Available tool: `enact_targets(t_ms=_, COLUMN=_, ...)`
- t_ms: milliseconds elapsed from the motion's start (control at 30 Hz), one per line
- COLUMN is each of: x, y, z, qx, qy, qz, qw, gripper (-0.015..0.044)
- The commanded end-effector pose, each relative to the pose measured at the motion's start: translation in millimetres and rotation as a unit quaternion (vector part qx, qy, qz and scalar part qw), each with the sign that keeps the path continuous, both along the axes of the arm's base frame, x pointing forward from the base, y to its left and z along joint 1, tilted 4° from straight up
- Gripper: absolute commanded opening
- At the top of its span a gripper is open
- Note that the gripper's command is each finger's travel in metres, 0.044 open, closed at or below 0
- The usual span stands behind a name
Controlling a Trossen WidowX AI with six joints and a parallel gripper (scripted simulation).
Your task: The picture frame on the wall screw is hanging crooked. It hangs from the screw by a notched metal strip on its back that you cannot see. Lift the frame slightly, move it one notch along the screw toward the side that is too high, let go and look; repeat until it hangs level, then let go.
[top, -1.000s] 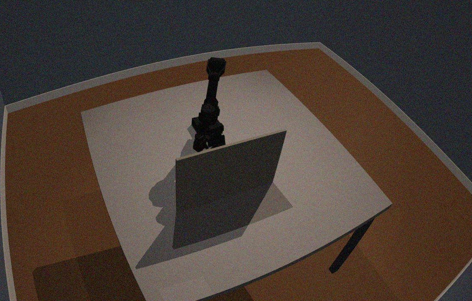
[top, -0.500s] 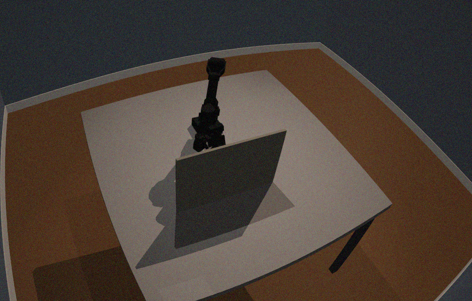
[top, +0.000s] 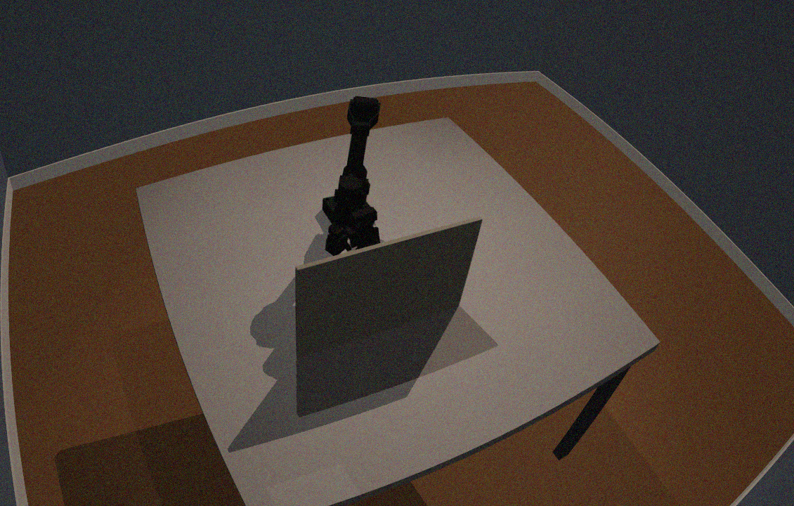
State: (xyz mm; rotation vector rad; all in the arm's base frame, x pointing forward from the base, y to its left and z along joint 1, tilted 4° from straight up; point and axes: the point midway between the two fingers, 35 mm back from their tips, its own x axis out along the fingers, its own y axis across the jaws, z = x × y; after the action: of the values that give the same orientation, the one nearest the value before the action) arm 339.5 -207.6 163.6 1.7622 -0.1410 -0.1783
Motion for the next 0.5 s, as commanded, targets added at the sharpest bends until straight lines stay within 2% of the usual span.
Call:
enact_targets(t_ms=0, x=-0.3, y=0.2, z=6.2, qx=-0.005, qy=-0.007, qz=-0.002, qw=1.0, gripper=0.0)
enact_targets(t_ms=467, x=0.3, y=3.1, z=6.8, qx=-0.004, qy=-0.007, qz=-0.002, qw=1.0, gripper=0.0)
